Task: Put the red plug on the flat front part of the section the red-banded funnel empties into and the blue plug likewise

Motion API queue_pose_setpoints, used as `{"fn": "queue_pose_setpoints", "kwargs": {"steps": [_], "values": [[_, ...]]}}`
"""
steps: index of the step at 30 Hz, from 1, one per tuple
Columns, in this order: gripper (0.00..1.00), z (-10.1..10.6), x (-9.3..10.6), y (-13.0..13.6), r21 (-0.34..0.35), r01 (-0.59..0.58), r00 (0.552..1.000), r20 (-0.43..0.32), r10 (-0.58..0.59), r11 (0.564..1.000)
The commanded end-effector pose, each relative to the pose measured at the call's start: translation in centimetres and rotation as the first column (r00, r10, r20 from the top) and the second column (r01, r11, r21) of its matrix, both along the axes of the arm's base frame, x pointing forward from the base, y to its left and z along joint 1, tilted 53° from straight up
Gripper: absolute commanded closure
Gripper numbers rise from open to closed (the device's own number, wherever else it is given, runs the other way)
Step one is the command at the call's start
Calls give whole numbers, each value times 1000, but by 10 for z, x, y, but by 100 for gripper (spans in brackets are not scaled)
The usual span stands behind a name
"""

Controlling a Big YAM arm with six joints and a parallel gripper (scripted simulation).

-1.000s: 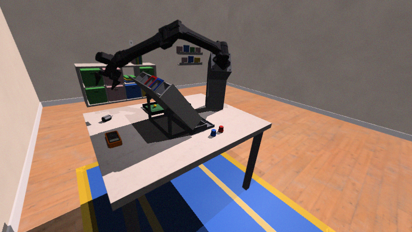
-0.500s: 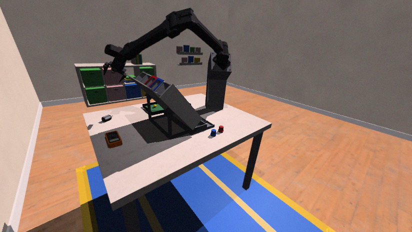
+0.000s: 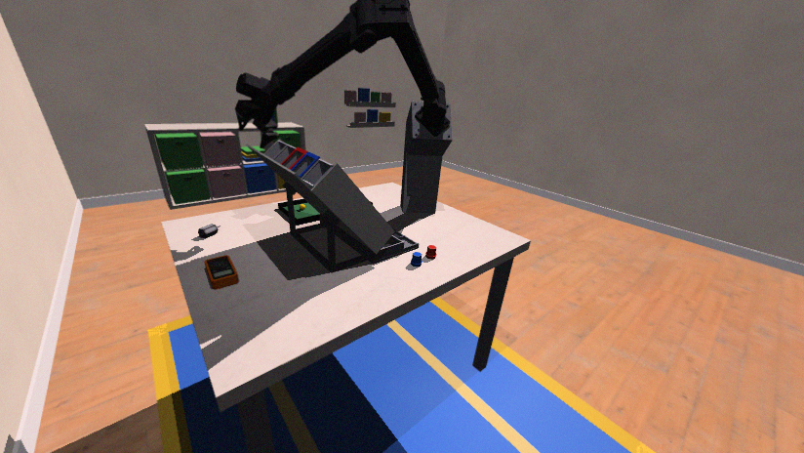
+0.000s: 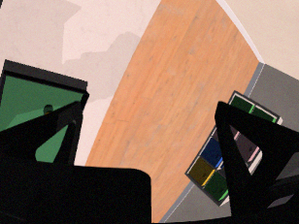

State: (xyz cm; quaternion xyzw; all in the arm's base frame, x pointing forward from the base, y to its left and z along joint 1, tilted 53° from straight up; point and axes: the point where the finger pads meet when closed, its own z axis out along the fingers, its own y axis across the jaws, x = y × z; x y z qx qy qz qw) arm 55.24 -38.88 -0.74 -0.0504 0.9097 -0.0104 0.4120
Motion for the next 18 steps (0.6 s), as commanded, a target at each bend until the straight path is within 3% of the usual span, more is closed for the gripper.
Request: {"fn": "queue_pose_setpoints", "kwargs": {"steps": [1, 3, 8, 18], "values": [[0, 9, -57, -13, 128, 154, 988, -43, -150, 980], [0, 9, -57, -13, 128, 154, 988, -43, -150, 980], [0, 4, -113, 18, 254, 262, 963, -127, -236, 931], [0, -7, -219, 95, 448, 478, 875, -315, -367, 756]]}}
